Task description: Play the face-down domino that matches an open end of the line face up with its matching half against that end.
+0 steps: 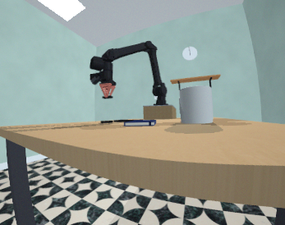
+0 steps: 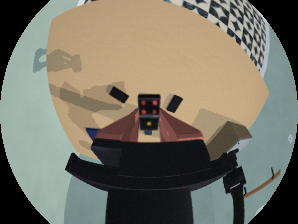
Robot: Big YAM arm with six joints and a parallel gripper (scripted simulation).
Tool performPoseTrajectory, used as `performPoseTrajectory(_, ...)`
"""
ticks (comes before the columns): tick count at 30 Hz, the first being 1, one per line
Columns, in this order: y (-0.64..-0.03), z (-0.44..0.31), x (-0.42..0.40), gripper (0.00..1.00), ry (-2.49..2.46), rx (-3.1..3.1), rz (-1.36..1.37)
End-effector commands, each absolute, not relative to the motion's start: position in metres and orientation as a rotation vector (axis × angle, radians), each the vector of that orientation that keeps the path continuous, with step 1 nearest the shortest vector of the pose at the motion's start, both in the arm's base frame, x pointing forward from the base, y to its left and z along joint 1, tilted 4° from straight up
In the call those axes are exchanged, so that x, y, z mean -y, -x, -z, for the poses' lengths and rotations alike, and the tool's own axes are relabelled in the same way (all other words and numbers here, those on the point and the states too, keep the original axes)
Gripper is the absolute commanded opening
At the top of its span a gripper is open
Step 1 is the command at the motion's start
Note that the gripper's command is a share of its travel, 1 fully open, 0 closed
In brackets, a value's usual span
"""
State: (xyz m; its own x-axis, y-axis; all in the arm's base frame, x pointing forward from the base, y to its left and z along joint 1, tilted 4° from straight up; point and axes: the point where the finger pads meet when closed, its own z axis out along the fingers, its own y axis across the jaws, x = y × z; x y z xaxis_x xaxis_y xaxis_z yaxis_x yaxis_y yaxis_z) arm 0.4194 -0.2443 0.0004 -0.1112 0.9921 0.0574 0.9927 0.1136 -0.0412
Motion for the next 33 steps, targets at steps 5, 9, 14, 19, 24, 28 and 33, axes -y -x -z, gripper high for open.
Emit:
performPoseTrajectory(5,-0.4263,-0.0024,0.2449,0.22,2.060,2.307,0.005)
performPoseTrajectory(9,-0.4280,-0.0012,0.2441,0.22,2.061,2.312,0.001)
performPoseTrajectory(14,-0.4280,-0.0012,0.2441,0.22,2.061,2.312,0.001)
performPoseTrajectory(19,-0.4237,-0.0007,0.2441,0.22,2.066,2.295,-0.002)
performPoseTrajectory(24,-0.4263,0.0021,0.2434,0.22,2.082,2.286,-0.012)
performPoseTrajectory(28,-0.4268,0.0027,0.2433,0.22,2.085,2.284,-0.015)
performPoseTrajectory(33,-0.4210,-0.0008,0.2439,0.22,2.078,2.280,-0.008)
